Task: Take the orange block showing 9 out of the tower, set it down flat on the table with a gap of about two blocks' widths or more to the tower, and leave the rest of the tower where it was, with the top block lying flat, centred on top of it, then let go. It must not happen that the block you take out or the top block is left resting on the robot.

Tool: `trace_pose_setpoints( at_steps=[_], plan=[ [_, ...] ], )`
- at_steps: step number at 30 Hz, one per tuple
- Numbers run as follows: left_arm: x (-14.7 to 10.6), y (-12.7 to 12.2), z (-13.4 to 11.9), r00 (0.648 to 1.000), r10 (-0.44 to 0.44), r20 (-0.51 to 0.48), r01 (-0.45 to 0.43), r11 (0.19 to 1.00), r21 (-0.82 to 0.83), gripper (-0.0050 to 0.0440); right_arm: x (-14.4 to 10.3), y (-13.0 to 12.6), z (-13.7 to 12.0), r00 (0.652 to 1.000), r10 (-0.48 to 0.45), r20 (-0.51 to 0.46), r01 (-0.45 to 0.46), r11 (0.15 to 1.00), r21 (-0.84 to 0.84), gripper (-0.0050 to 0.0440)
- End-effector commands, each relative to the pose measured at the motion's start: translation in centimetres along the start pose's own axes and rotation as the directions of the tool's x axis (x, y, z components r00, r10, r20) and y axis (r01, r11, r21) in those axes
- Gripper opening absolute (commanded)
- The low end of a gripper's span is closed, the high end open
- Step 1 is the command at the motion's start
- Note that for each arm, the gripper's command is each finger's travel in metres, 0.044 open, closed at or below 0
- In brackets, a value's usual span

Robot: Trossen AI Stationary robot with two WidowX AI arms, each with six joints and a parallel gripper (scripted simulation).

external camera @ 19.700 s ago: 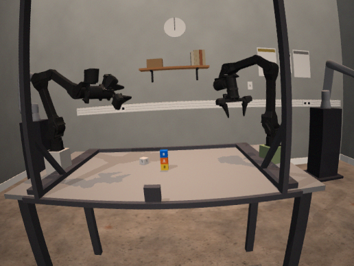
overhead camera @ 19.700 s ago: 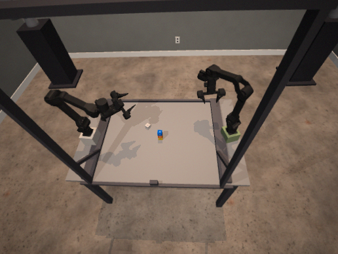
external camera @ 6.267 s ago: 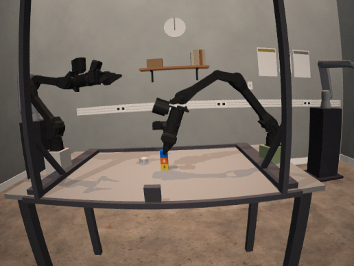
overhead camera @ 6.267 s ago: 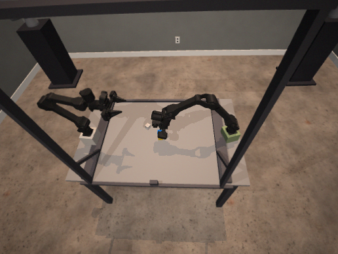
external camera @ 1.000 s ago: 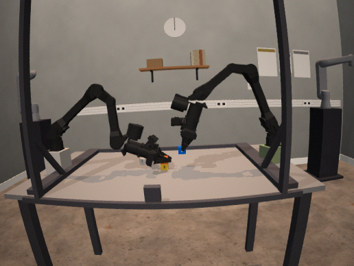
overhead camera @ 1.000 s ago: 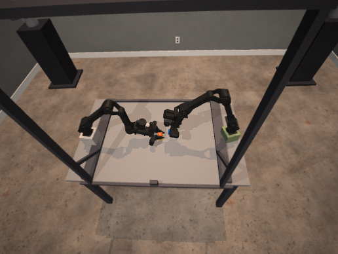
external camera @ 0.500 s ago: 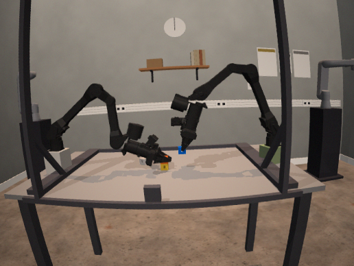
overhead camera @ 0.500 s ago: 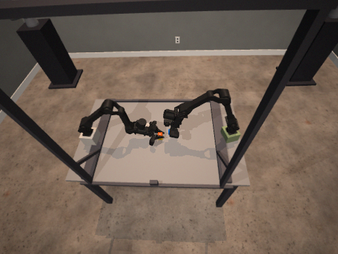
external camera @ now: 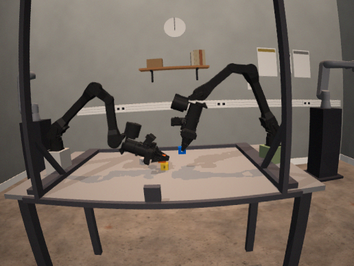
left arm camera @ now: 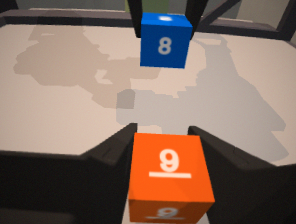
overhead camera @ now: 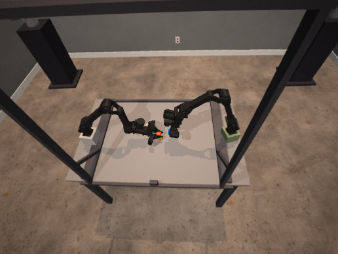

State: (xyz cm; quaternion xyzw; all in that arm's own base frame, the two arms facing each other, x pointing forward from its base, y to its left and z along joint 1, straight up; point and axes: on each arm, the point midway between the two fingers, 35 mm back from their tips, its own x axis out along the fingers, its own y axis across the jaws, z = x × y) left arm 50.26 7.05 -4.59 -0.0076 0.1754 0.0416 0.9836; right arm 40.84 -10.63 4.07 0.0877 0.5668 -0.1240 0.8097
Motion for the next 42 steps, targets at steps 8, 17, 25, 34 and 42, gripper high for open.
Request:
trace_pose_setpoints(
  at_steps=[8,17,25,34,42],
  plan=[
    [-3.8,0.3,0.2,0.999,0.003,0.037,-0.003,1.000,0.003,-0.0050,-1.0,0.0,0.8,0.999,0.000,0.035,0.000,1.000,0.001,-0.0050],
    [-8.0,0.2,-1.2,0.999,0.003,0.033,-0.003,1.000,0.003,-0.0050,-1.0,0.0,0.8,0.999,0.000,0.035,0.000,1.000,0.001,-0.0050],
    [-10.3,0.1,-1.8,1.000,0.001,0.032,-0.001,1.000,0.004,-0.0050,-1.0,0.0,0.8,0.999,0.000,0.035,0.000,1.000,0.001,-0.0050],
    [-9.4,0.1,-5.0,1.000,-0.004,-0.011,0.004,1.000,0.009,-0.0050,-1.0,0.0,0.8,0.999,0.000,0.035,0.000,1.000,0.001,-0.0050],
    [-9.0,0.0,-6.2,1.000,-0.007,-0.024,0.008,1.000,0.008,0.0048,-1.0,0.0,0.8,0.999,0.000,0.035,0.000,1.000,0.001,-0.0050]
  ],
)
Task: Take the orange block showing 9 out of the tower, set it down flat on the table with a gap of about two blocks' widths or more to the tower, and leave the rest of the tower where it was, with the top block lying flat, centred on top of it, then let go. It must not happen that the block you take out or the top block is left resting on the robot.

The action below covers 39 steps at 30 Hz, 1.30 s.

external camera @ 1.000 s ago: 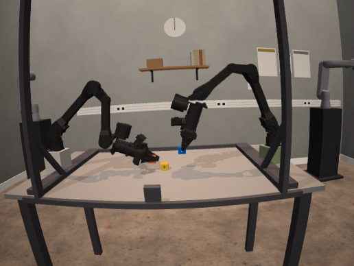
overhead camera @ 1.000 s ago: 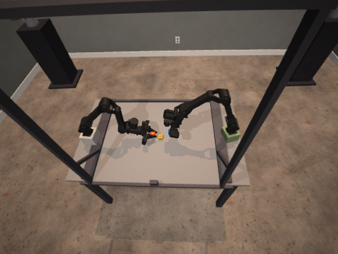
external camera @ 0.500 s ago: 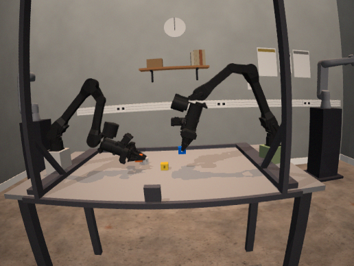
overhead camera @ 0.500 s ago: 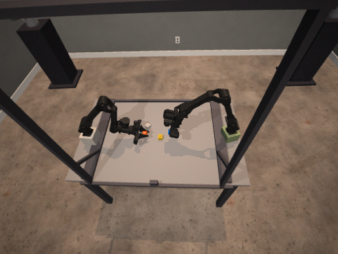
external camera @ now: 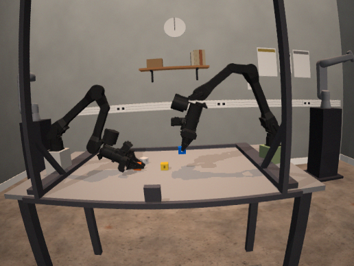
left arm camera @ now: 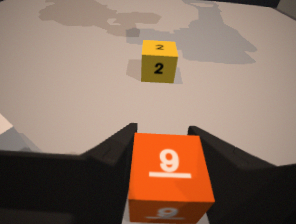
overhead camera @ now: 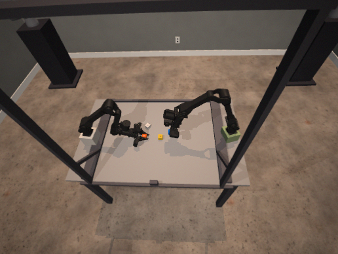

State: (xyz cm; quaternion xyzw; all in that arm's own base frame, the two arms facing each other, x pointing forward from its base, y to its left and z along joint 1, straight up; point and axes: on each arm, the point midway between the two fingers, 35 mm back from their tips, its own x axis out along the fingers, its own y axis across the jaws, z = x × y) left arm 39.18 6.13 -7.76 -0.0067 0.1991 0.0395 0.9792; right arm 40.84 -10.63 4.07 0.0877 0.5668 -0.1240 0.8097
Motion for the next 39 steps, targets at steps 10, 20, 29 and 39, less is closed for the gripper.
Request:
trace_pose_setpoints(
  at_steps=[10,20,29,39],
  plan=[
    [-0.2,0.1,1.4,0.999,-0.002,0.036,0.002,1.000,0.006,0.0288,-1.0,0.0,0.8,0.999,0.000,0.035,0.000,1.000,0.001,-0.0050],
    [-5.8,0.3,3.3,1.000,-0.002,0.024,0.002,1.000,0.008,0.0400,-1.0,0.0,0.8,0.999,0.000,0.035,0.000,1.000,0.001,-0.0050],
    [-6.4,0.2,3.2,1.000,-0.002,0.016,0.002,1.000,0.004,0.0400,-0.5,0.1,1.5,1.000,0.000,0.027,0.000,1.000,0.001,-0.0050],
    [-6.4,0.2,3.2,1.000,-0.002,0.016,0.002,1.000,0.004,0.0400,1.3,-0.1,7.4,0.999,-0.001,0.032,0.001,1.000,0.000,-0.0050]
  ],
)
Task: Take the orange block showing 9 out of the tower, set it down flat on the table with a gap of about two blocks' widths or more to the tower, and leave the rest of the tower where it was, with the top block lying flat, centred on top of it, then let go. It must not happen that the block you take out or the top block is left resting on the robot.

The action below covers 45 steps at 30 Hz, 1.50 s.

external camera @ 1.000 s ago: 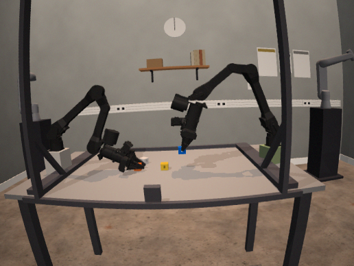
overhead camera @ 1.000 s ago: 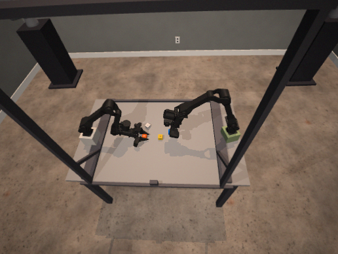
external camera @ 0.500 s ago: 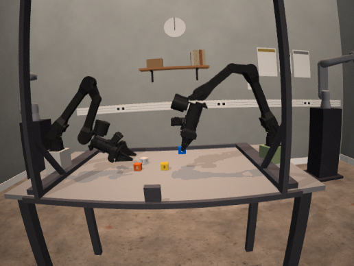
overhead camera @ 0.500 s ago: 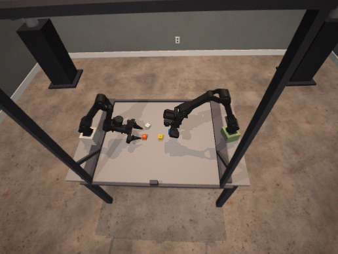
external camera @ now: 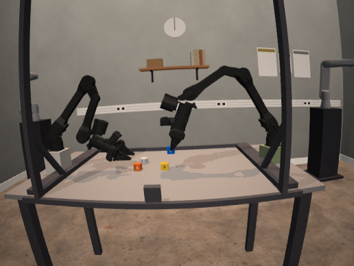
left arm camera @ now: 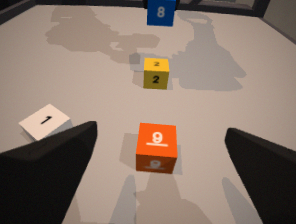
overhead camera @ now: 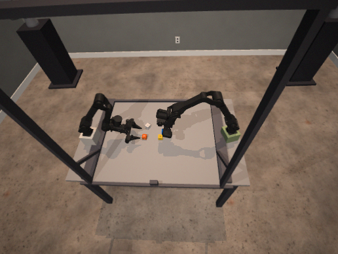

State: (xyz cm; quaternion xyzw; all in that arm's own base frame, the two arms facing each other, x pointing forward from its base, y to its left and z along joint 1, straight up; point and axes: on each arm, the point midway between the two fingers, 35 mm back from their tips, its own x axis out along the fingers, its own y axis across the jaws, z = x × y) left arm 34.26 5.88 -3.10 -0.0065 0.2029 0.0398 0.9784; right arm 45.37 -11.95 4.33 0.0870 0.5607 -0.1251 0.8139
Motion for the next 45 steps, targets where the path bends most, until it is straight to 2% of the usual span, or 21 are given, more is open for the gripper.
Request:
trace_pose_setpoints(
  at_steps=[1,9,15,17,18,32,45],
  plan=[
    [-0.1,0.0,0.8,1.000,-0.003,0.024,0.002,1.000,0.003,0.0400,0.1,-0.2,3.3,1.000,0.000,0.018,0.000,1.000,-0.001,-0.0050],
    [-0.1,0.0,0.8,1.000,-0.003,0.024,0.002,1.000,0.003,0.0400,0.7,-0.1,4.0,1.000,0.002,0.018,-0.002,1.000,-0.002,-0.0050],
    [-0.1,0.0,0.8,1.000,-0.003,0.024,0.002,1.000,0.003,0.0400,3.4,-0.1,2.4,1.000,0.001,-0.002,-0.001,1.000,-0.002,-0.0050],
    [-0.1,0.0,0.8,1.000,-0.003,0.024,0.002,1.000,0.003,0.0400,3.4,-0.1,2.4,1.000,0.001,-0.002,-0.001,1.000,-0.002,-0.0050],
    [-0.1,0.0,0.8,1.000,-0.003,0.024,0.002,1.000,0.003,0.0400,2.4,-0.1,3.2,1.000,0.000,0.026,0.000,1.000,0.001,-0.0050],
    [-0.1,0.0,0.8,1.000,-0.003,0.024,0.002,1.000,0.003,0.0400,2.4,-0.1,3.1,1.000,0.000,0.026,-0.001,1.000,0.001,-0.0050],
    [-0.1,0.0,0.8,1.000,-0.003,0.024,0.002,1.000,0.003,0.0400,3.6,-0.1,2.5,1.000,0.000,0.026,0.000,1.000,0.001,-0.0050]
  ],
)
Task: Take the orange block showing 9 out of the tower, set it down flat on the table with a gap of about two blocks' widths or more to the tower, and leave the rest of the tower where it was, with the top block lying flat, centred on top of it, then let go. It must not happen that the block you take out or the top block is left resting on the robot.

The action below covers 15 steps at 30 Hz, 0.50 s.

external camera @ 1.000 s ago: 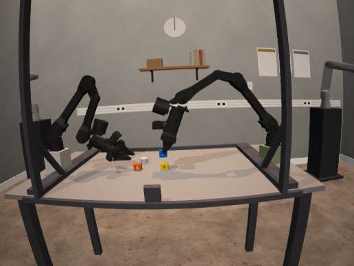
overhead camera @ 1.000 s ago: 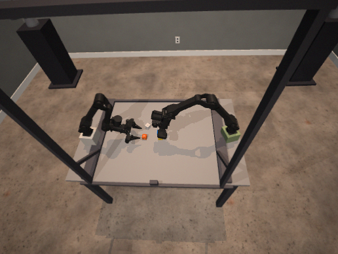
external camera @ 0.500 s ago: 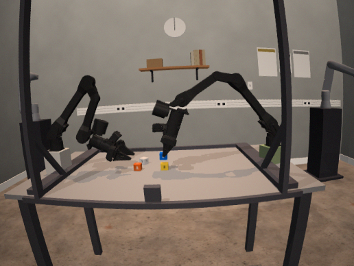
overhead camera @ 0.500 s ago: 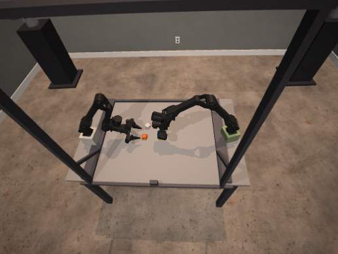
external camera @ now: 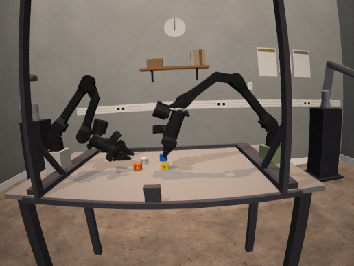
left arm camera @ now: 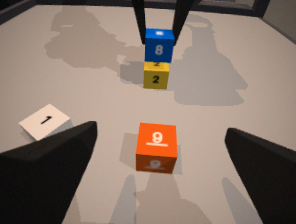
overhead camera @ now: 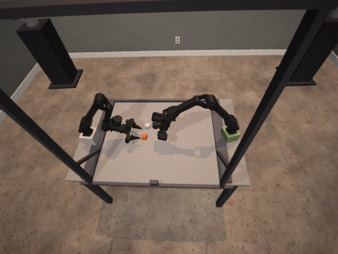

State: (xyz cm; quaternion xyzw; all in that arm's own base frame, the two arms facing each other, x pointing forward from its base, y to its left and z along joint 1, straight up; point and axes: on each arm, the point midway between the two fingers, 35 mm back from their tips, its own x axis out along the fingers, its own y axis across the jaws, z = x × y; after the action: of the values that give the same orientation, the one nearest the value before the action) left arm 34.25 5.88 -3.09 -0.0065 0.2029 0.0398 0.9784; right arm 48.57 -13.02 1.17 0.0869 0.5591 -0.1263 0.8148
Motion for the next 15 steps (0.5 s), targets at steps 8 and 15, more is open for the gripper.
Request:
trace_pose_setpoints(
  at_steps=[8,15],
  plan=[
    [-0.1,0.0,0.8,1.000,-0.003,0.024,0.002,1.000,0.003,0.0400,0.4,-0.1,-0.1,1.000,0.002,0.021,-0.002,1.000,-0.001,-0.0050],
    [-0.1,0.0,0.8,1.000,-0.003,0.024,0.002,1.000,0.003,0.0400,-0.3,0.0,0.7,0.999,0.002,0.047,-0.002,1.000,0.001,0.0024]
  ],
)
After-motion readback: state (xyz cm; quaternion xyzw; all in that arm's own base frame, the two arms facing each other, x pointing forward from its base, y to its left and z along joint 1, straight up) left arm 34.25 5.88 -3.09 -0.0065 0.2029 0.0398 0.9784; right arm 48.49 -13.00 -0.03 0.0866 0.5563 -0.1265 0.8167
